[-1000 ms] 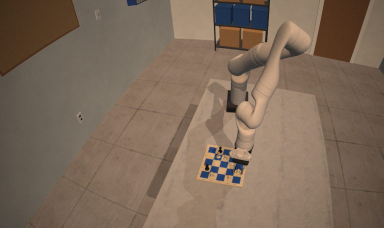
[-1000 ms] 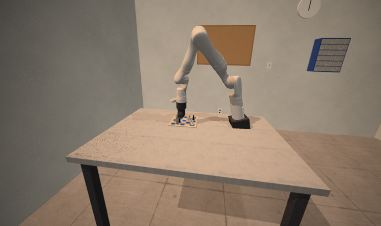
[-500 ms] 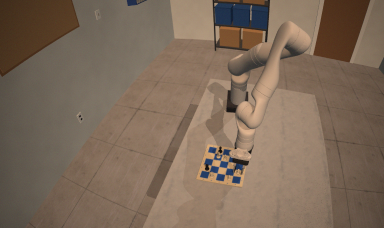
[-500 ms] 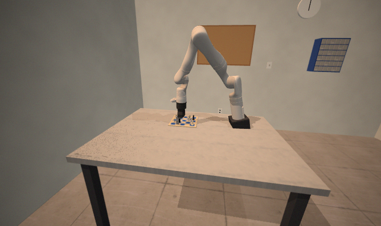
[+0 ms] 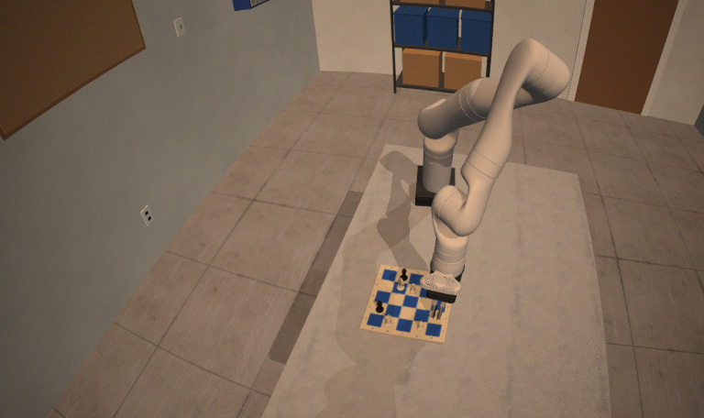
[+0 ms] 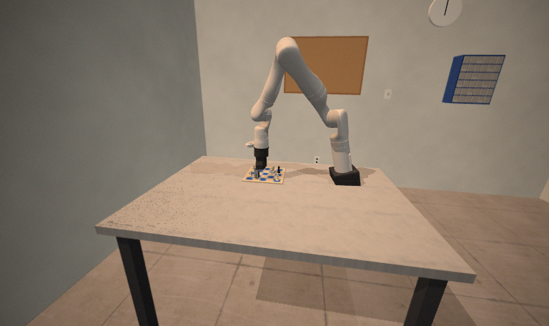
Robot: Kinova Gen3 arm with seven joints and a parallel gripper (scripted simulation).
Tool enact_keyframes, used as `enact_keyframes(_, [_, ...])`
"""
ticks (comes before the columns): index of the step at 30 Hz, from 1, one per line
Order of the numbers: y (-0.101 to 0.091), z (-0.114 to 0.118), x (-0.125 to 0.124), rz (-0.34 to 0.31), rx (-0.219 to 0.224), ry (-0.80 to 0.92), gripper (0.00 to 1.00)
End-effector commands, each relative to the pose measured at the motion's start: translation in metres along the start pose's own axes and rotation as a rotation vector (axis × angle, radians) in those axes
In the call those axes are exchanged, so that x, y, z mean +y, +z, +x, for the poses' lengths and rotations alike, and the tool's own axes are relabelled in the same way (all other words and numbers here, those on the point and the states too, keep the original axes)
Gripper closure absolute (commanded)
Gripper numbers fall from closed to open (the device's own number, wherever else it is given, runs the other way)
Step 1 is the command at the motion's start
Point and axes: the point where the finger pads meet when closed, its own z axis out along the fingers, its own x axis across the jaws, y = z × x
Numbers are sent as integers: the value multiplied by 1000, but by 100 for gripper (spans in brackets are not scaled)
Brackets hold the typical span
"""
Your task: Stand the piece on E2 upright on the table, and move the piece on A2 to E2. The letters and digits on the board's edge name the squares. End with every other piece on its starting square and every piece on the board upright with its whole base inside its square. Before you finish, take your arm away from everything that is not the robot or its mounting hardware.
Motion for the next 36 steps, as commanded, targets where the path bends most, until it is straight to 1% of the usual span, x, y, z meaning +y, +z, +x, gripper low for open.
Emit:
enact_keyframes(1, [0, 0, 0, 1, 0, 0, 100])
enact_keyframes(24, [-2, 0, 0, 1, 0, 0, 100])
enact_keyframes(28, [-9, 0, 0, 1, 0, 0, 100])
enact_keyframes(33, [-29, 0, 0, 1, 0, 0, 100])
enact_keyframes(35, [-29, 0, 0, 1, 0, 0, 100])
enact_keyframes(36, [-34, 0, 0, 1, 0, 0, 100])
